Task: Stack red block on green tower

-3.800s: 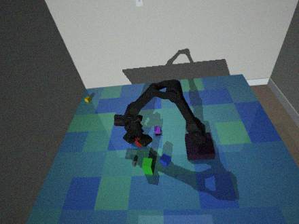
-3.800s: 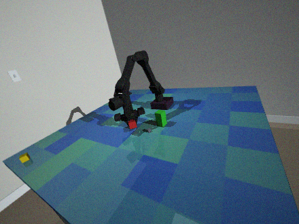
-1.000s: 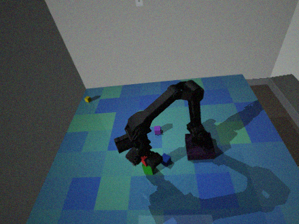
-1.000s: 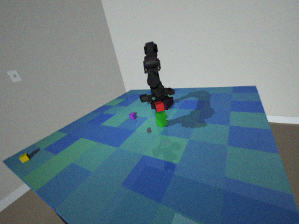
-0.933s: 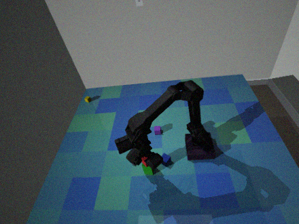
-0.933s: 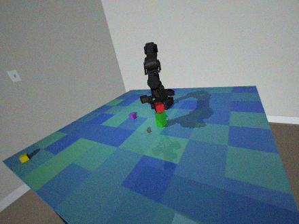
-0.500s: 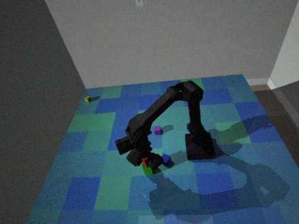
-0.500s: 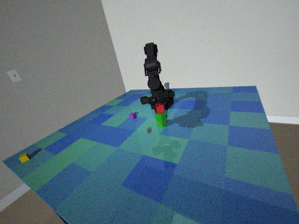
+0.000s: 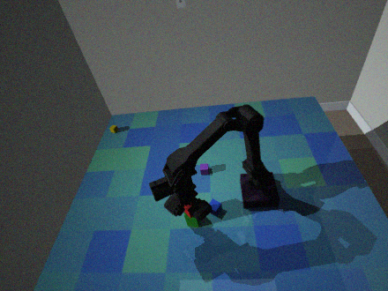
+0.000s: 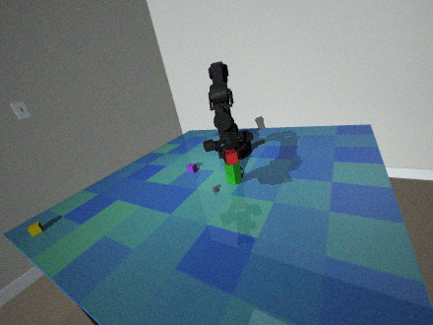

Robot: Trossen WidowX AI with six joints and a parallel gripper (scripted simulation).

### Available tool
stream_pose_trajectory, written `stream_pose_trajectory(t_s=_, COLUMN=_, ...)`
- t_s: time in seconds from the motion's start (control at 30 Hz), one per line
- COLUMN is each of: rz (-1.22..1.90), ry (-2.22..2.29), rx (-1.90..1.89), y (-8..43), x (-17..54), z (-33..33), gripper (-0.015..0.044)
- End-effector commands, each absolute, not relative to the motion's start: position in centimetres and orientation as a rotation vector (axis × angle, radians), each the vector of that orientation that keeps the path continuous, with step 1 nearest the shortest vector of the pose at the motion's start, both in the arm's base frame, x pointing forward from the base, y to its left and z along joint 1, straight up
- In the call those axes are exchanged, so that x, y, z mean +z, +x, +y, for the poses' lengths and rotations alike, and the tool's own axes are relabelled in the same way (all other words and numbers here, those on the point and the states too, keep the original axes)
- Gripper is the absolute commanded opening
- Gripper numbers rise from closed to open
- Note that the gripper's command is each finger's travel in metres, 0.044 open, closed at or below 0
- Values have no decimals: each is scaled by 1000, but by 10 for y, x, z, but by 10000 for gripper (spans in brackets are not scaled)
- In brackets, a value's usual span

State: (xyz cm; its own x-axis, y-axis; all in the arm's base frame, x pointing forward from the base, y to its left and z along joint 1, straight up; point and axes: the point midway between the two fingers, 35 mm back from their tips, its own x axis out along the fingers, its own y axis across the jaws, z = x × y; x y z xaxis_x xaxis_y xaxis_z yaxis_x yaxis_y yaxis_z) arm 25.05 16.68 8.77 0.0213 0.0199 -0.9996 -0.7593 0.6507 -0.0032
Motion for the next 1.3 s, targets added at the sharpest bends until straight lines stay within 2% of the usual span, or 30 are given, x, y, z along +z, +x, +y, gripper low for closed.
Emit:
stream_pose_trajectory(t_s=0.0, rz=1436, ry=-663, rx=678, y=251, x=88, z=167, gripper=26)
stream_pose_trajectory(t_s=0.53, rz=1436, ry=-663, rx=678, y=251, x=88, z=167, gripper=440)
stream_pose_trajectory(t_s=1.27, rz=1436, ry=-663, rx=678, y=251, x=88, z=167, gripper=440)
